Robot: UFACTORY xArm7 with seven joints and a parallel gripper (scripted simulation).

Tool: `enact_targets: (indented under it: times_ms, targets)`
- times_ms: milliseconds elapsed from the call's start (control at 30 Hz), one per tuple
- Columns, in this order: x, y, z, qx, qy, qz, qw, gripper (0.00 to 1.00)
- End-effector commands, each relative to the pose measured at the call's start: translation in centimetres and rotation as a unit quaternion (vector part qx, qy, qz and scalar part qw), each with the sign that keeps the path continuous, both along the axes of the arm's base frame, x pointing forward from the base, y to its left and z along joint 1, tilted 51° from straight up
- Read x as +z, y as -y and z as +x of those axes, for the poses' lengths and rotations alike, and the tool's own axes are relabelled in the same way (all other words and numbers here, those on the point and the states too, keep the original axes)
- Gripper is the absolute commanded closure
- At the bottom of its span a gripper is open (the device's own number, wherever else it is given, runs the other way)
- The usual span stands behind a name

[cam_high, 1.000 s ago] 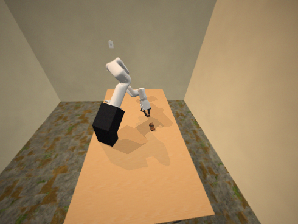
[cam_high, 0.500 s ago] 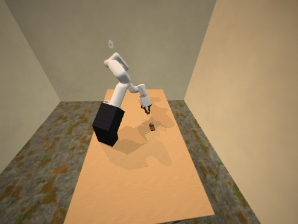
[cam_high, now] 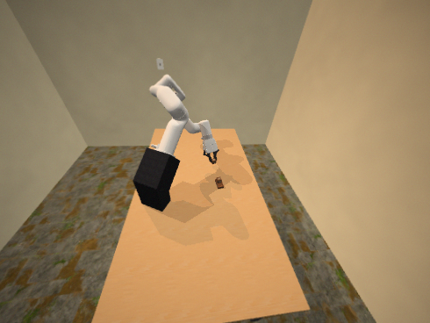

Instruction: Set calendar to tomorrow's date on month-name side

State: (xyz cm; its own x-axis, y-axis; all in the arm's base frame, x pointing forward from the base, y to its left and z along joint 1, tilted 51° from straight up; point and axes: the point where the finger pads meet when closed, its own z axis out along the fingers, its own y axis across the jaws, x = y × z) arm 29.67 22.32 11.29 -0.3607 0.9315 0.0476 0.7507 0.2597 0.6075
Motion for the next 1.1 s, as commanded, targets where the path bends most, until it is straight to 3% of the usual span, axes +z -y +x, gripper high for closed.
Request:
enact_targets:
  times_ms: [0, 367, 667, 967, 1067]
  targets:
    - [-0.06, 0.18, 0.03, 0.002, -0.004, 0.004, 1.0, 0.71]
    - [-0.07, 0.34, 0.11, 0.073, -0.033, 0.092, 0.992, 0.71]
    - [-0.14, 0.55, 0.24, 0.082, -0.037, 0.101, 0.991, 0.71]
    - [-0.14, 0.73, 0.38, 0.154, -0.066, 0.192, 0.967, 0.71]
    - [-0.2, 0.92, 0.52, 0.155, -0.066, 0.193, 0.967, 0.71]
